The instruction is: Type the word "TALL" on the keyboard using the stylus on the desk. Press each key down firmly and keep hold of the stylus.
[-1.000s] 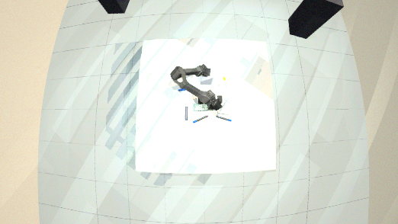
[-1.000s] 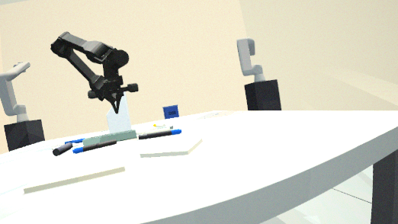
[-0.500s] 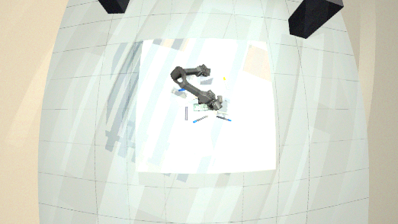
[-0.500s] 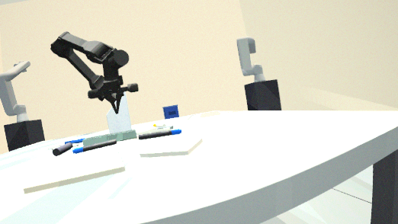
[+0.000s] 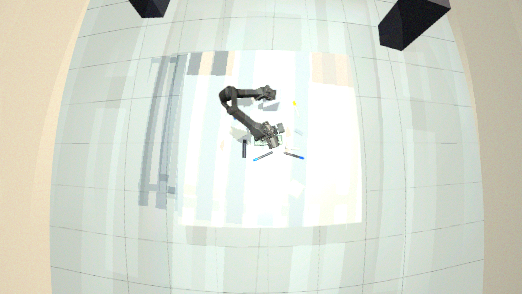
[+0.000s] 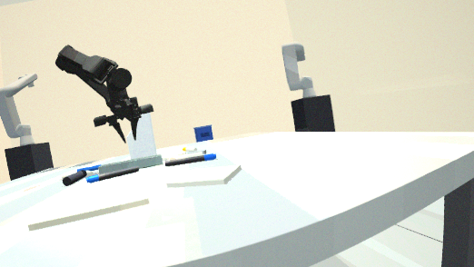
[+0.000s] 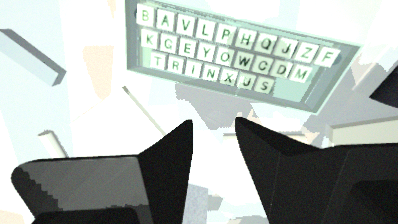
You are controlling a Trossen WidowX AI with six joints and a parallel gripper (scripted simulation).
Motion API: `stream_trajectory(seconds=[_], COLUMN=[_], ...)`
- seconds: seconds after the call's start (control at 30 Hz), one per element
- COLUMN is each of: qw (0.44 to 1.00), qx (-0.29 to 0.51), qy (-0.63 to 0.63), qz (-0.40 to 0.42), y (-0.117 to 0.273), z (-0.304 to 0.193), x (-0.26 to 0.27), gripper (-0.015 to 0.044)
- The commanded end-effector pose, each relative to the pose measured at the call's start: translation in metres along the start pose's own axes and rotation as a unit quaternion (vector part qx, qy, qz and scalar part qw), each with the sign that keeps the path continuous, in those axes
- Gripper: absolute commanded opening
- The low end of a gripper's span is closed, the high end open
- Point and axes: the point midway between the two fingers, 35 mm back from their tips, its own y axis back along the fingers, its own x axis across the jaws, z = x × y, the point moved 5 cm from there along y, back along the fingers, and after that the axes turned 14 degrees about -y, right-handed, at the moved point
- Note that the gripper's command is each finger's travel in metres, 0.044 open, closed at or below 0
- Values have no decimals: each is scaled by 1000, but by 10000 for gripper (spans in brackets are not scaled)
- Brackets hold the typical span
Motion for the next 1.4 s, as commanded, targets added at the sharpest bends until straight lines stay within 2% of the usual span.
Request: stream_trajectory(seconds=[0.0,0.2,0.53,1.1,1.37], qw=[988,950,887,737,734], qx=[24,10,-43,-148,-149], qy=[137,283,426,645,648], qz=[66,131,172,141,140], y=[-8,-18,-24,-19,-19], z=[-7,-27,-61,-140,-140], x=[-50,-102,-149,-203,-204], gripper=[150,150,150,150,150])
